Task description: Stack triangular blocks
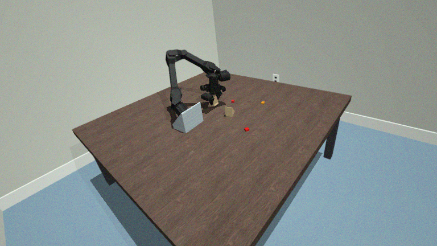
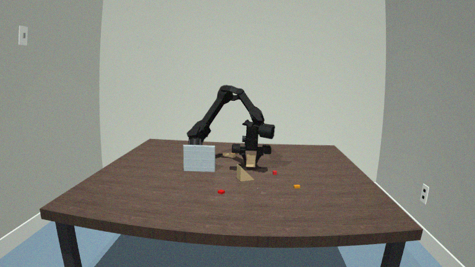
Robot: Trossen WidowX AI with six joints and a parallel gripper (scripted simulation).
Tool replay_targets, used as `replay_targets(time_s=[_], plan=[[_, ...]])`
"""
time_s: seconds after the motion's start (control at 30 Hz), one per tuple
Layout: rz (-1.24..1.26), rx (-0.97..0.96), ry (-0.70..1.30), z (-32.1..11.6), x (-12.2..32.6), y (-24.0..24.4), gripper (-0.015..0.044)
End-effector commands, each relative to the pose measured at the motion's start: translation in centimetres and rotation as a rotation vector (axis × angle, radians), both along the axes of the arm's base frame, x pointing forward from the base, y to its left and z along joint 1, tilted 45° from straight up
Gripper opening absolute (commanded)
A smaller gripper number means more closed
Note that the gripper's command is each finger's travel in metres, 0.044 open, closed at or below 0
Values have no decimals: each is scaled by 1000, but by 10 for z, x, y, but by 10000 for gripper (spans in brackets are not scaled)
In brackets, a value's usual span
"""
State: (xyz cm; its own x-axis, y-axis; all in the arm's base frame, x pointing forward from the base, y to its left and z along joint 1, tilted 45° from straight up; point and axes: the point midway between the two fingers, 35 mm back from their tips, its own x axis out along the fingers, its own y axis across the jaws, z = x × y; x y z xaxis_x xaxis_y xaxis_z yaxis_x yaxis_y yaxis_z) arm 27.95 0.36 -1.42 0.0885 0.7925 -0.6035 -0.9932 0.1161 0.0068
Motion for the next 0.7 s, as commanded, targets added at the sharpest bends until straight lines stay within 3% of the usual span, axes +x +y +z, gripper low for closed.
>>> replay_targets(time_s=[0.0,0.67], plan=[[-2,-103,8,8,0,2,0],[-1,-638,71,42,2,21,0]])
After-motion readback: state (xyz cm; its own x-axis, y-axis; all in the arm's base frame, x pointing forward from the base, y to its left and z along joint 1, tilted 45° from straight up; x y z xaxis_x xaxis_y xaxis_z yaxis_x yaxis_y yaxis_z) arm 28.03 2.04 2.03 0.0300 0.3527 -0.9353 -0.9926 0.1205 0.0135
